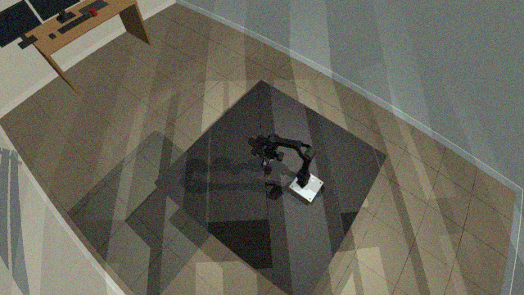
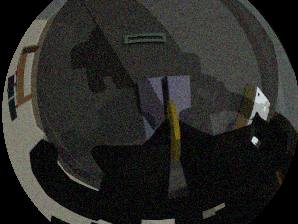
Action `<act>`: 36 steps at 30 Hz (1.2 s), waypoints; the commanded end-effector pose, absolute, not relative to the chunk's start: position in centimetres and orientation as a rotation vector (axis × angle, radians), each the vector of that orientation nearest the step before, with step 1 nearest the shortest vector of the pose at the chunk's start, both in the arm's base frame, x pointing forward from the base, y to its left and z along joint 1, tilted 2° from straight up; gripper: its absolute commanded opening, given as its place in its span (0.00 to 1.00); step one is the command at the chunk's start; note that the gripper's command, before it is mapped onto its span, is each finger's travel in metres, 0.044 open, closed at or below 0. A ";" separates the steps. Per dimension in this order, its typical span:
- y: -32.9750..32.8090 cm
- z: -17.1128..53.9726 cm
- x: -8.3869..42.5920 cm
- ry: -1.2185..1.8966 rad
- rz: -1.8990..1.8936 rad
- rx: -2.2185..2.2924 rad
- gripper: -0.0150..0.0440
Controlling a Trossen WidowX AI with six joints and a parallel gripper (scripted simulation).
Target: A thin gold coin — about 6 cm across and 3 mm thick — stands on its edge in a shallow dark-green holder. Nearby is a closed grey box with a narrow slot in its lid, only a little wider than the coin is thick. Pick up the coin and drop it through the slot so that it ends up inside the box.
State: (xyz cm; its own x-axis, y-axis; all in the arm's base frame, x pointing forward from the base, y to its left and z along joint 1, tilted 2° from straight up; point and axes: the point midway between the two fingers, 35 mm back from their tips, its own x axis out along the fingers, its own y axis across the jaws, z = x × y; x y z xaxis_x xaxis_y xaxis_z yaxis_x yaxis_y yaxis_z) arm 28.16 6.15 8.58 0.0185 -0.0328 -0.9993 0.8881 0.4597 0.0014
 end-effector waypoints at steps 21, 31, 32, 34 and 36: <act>6.1 7.7 28.2 1.364 -0.863 0.833 0.53; 6.1 8.4 28.2 1.364 -0.863 0.833 0.66; 6.2 8.9 28.2 1.364 -0.863 0.833 0.70; 6.2 9.4 28.1 1.365 -0.864 0.833 0.79; 6.2 9.5 28.1 1.365 -0.864 0.833 0.88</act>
State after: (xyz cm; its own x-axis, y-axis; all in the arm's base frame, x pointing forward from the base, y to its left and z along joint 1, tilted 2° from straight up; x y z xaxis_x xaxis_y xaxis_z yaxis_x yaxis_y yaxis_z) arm 28.03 6.13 8.88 0.0090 -0.0349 -0.9993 0.8884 0.4590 -0.0080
